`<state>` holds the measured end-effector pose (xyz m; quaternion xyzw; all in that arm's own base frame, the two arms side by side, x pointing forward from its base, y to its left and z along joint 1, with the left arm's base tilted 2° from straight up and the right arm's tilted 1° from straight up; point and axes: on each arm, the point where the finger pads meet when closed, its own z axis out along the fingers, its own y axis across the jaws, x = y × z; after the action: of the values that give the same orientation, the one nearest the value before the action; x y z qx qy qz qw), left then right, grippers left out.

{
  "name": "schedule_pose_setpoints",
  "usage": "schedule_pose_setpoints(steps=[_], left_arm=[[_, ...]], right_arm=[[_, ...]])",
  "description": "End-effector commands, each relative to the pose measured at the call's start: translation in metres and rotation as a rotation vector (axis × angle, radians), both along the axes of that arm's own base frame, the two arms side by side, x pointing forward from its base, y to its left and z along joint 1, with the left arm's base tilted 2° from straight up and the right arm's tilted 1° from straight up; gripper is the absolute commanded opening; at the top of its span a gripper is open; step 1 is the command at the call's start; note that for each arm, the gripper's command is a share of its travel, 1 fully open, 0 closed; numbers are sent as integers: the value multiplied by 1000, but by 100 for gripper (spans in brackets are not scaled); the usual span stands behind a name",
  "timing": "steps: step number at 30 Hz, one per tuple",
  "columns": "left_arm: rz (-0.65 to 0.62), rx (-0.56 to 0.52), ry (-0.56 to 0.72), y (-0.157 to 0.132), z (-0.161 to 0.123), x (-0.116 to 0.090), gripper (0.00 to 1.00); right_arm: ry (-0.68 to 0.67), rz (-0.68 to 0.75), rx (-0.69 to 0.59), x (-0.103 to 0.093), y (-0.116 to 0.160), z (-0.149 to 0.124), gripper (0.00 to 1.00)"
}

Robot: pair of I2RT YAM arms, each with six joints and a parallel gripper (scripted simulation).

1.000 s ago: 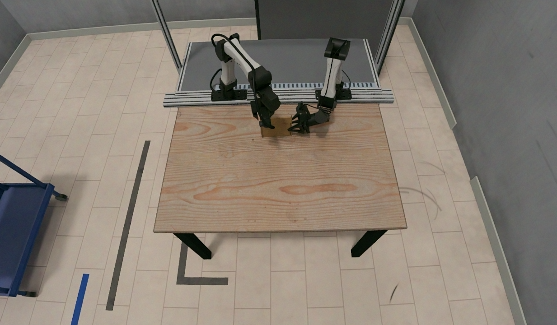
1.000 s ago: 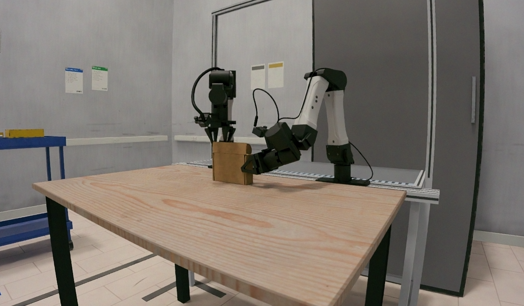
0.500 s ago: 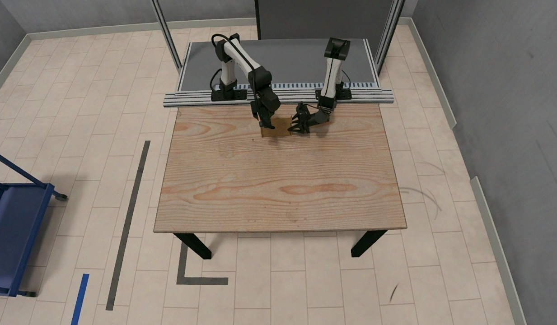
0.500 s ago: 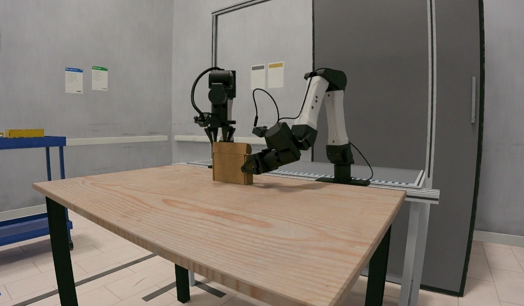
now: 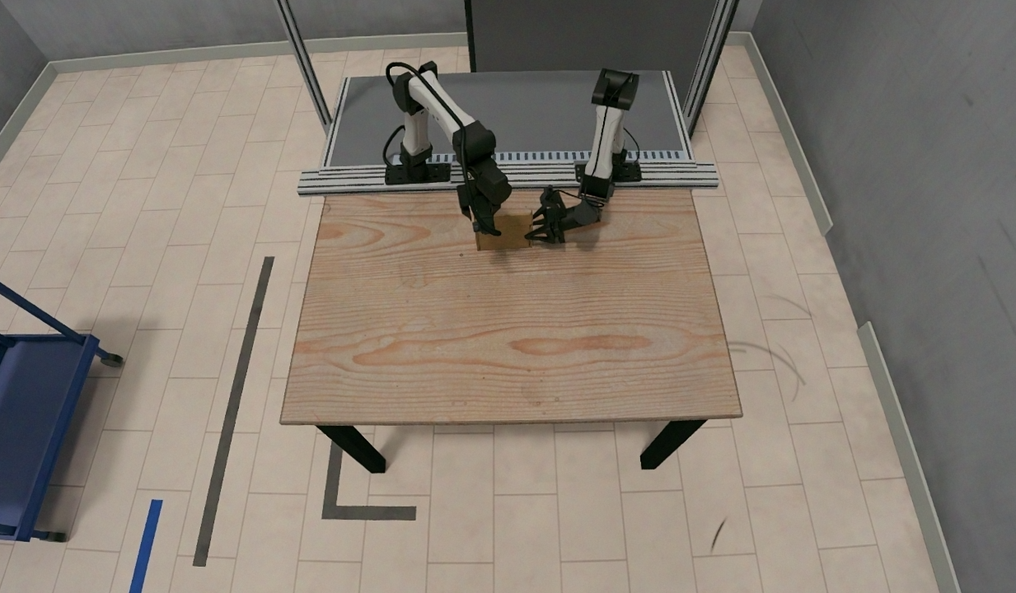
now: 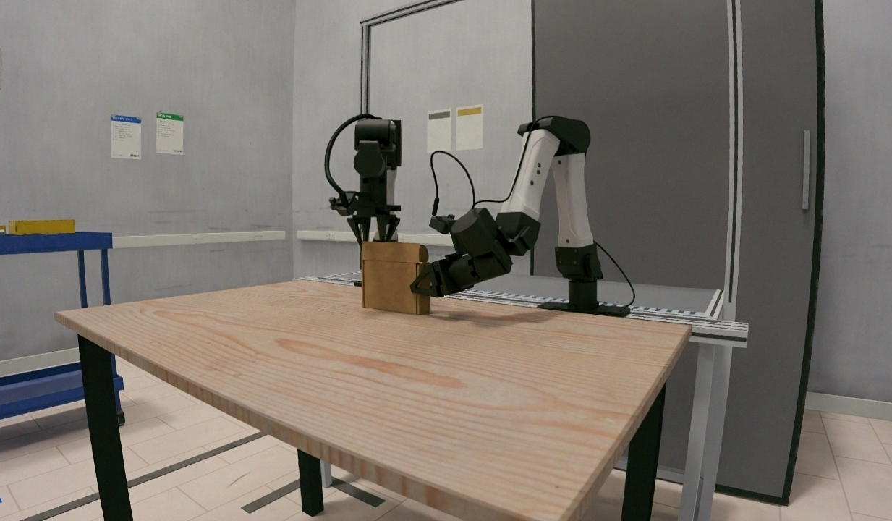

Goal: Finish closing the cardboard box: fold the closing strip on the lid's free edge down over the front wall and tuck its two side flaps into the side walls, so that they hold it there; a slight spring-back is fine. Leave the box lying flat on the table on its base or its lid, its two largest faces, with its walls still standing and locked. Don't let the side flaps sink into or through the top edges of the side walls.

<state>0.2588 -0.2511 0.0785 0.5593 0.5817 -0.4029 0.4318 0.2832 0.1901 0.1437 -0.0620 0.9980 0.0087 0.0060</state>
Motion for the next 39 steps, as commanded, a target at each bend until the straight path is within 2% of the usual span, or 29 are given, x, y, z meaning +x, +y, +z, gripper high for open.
schedule_pose_setpoints(steps=[1, 10, 27, 33, 35, 39], left_arm=[[4, -4, -9, 0, 3, 2, 45], [4, -4, -9, 0, 3, 2, 45], [4, -4, -9, 0, 3, 2, 45], [4, -4, -9, 0, 3, 2, 45], [4, -4, -9, 0, 3, 2, 45], [4, -4, -9, 0, 3, 2, 45]], right_arm=[[20, -3, -22, 2, -5, -6, 54], [-4, -4, -6, 7, -3, 2, 54], [10, -4, -15, 8, -4, -3, 54], [-8, -2, -4, 9, -2, 4, 54], [24, -3, -24, 5, -5, -7, 54], [4, -3, -11, 9, -3, -1, 54]])
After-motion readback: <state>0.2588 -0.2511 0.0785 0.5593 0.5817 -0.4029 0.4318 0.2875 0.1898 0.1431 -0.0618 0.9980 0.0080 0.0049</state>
